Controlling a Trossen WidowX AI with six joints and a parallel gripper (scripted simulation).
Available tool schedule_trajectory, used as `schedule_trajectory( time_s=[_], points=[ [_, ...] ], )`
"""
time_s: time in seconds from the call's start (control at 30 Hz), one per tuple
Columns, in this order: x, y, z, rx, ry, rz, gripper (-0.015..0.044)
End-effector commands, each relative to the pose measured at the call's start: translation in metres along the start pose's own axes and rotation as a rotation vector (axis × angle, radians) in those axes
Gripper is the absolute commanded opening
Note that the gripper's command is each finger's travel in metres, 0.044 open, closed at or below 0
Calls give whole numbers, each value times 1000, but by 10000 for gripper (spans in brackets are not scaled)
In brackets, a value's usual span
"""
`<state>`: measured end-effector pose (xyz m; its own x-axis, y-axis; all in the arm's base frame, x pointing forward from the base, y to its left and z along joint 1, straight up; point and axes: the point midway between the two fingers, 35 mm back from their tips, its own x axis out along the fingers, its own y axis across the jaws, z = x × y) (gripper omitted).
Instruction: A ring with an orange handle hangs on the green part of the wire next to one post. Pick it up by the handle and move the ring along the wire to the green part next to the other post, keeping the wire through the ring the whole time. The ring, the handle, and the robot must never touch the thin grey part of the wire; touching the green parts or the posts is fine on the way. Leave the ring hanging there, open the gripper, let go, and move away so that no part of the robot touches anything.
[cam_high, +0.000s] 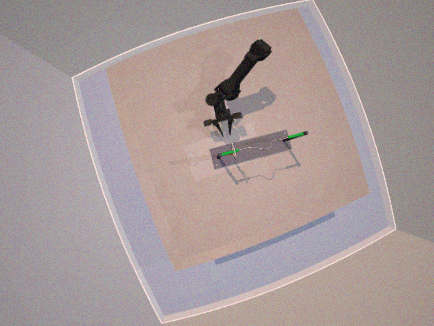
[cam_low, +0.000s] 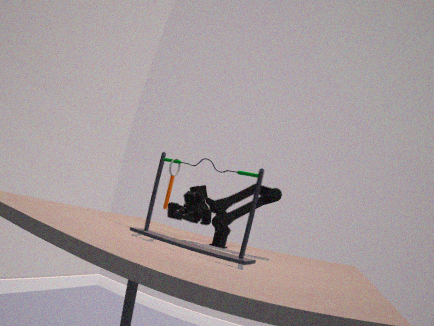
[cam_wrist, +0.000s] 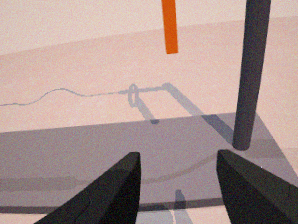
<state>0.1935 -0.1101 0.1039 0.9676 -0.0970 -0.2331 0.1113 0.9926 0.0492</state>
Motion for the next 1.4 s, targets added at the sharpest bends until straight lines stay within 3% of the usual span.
schedule_trajectory(
  time_s=[0.0, 0.47, 1.37],
  points=[
    [-4, -2, -1, -26, -9, -17, 160],
    [34, 0, 49, -61, -69, 7, 160],
    [62, -3, 56, -62, -70, 7, 160]
  ],
)
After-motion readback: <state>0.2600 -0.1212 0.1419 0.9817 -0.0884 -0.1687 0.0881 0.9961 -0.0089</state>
